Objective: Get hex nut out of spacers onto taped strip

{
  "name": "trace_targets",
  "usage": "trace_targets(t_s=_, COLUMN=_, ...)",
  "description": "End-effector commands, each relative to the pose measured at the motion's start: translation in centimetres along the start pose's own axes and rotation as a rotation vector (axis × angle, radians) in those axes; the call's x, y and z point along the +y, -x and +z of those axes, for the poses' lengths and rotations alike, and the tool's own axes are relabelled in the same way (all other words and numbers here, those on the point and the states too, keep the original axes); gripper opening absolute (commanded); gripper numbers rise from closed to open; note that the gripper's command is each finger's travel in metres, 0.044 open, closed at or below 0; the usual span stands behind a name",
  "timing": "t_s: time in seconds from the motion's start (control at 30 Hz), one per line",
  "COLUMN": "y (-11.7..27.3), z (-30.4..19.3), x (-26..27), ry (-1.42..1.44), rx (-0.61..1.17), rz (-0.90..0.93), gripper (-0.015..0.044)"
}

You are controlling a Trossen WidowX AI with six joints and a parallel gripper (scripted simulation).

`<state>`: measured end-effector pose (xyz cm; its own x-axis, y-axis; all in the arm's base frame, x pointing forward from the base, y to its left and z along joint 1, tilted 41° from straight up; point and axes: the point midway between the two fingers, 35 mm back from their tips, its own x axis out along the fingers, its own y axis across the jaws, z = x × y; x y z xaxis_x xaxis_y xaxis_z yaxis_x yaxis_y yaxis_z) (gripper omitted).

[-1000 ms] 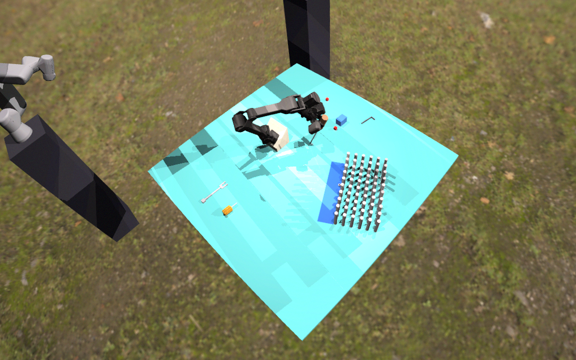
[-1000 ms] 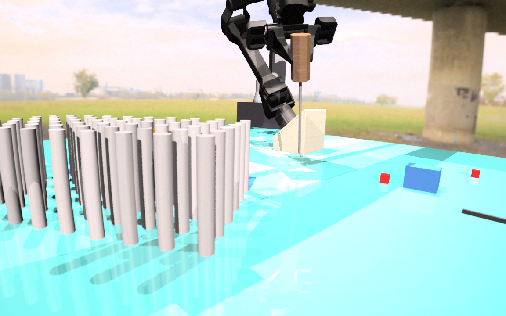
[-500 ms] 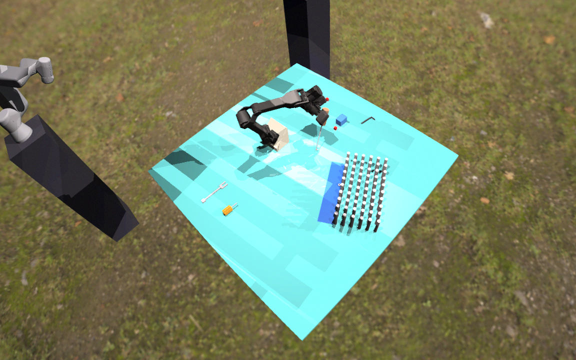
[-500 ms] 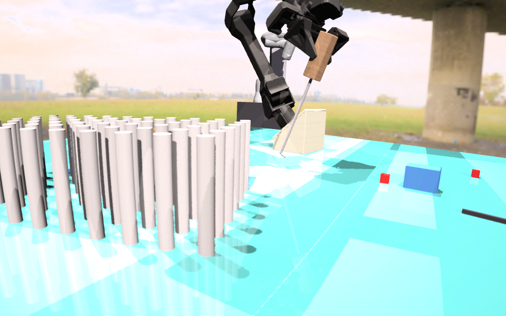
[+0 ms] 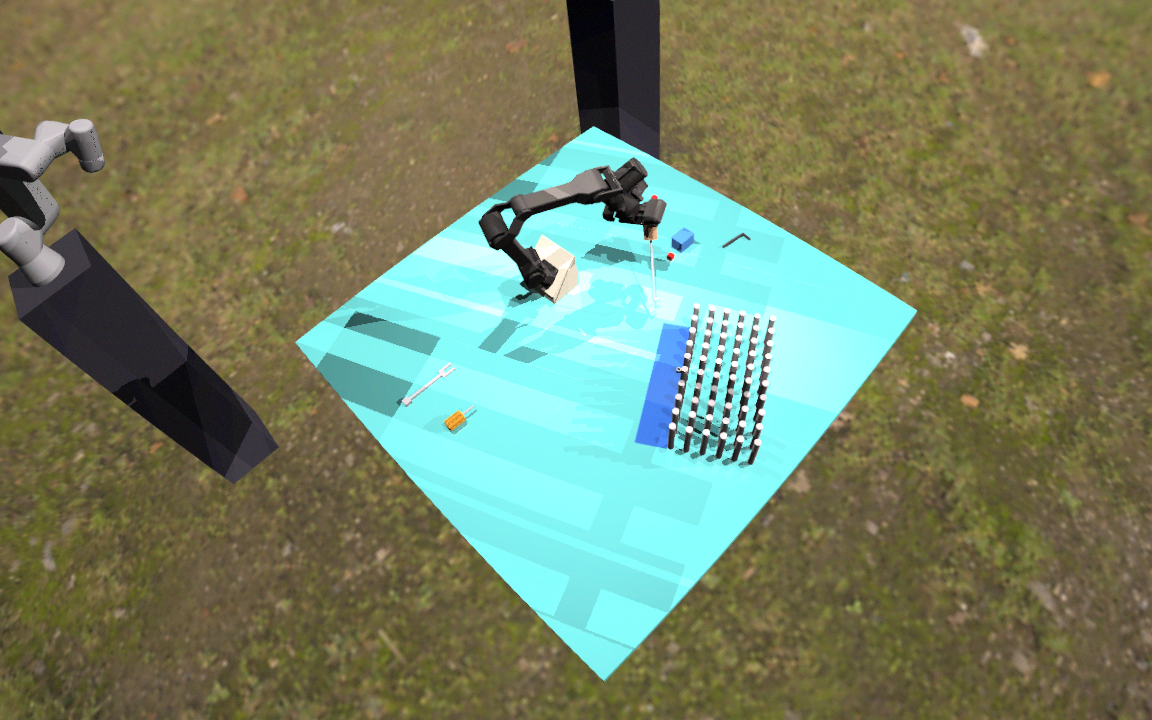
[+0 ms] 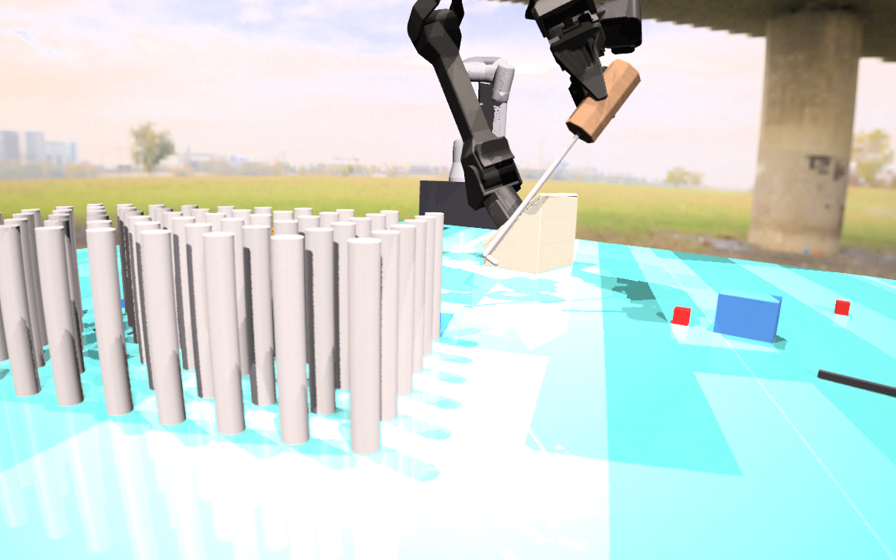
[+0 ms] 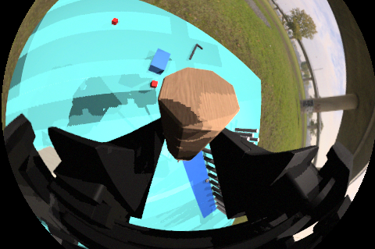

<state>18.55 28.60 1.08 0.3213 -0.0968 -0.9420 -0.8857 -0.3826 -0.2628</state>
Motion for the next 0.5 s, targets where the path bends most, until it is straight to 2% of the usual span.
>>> trace_targets(t_s=0.0, y=-0.1, z=1.2, x=0.3, ry=0.146, rx=-0.010, rz=-0.001, gripper=0.0000)
trace_targets(t_s=0.47, y=-1.3, z=4.2, x=2.2, ry=0.632, rx=-0.014, rz=0.013, gripper=0.0000)
